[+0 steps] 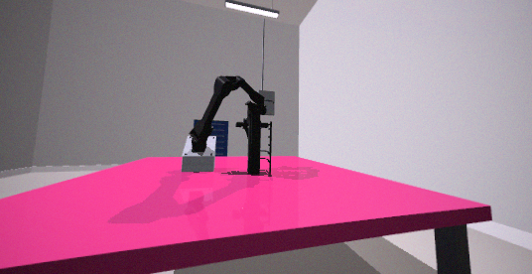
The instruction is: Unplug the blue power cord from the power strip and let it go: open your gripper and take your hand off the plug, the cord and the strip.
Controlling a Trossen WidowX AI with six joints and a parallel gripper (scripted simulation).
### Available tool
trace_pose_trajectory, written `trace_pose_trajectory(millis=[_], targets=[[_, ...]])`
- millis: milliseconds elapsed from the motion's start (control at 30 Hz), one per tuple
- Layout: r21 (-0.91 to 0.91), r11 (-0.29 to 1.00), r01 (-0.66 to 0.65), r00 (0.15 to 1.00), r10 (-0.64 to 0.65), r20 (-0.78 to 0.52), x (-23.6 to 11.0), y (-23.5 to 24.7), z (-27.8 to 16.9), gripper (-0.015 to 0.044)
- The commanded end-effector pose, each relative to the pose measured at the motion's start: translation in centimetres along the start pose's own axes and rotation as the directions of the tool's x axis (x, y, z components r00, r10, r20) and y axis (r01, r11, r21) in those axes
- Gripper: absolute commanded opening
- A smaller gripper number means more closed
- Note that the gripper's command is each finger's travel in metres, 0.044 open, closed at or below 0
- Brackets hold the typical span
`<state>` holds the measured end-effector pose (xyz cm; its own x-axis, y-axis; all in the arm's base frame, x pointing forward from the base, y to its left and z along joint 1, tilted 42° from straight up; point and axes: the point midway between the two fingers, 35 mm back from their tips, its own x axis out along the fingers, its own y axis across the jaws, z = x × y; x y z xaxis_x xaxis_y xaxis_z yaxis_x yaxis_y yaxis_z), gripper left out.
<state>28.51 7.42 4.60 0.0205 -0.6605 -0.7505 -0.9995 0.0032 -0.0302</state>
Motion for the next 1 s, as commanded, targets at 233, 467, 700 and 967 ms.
trace_pose_trajectory(millis=[233,467,700,967], targets=[[-0.005,1.0,-0.005,1.0,0.005,-0.008,0.2,0.2,-2.0,0.016],[-0.005,1.0,-0.005,1.0,0.005,-0.008,0.2,0.3,-2.4,0.016],[-0.005,1.0,-0.005,1.0,0.005,-0.008,1.0,0.3,-2.4,0.016],[-0.003,1.0,-0.005,1.0,0.005,-0.005,1.1,0.3,-2.3,0.0107]])
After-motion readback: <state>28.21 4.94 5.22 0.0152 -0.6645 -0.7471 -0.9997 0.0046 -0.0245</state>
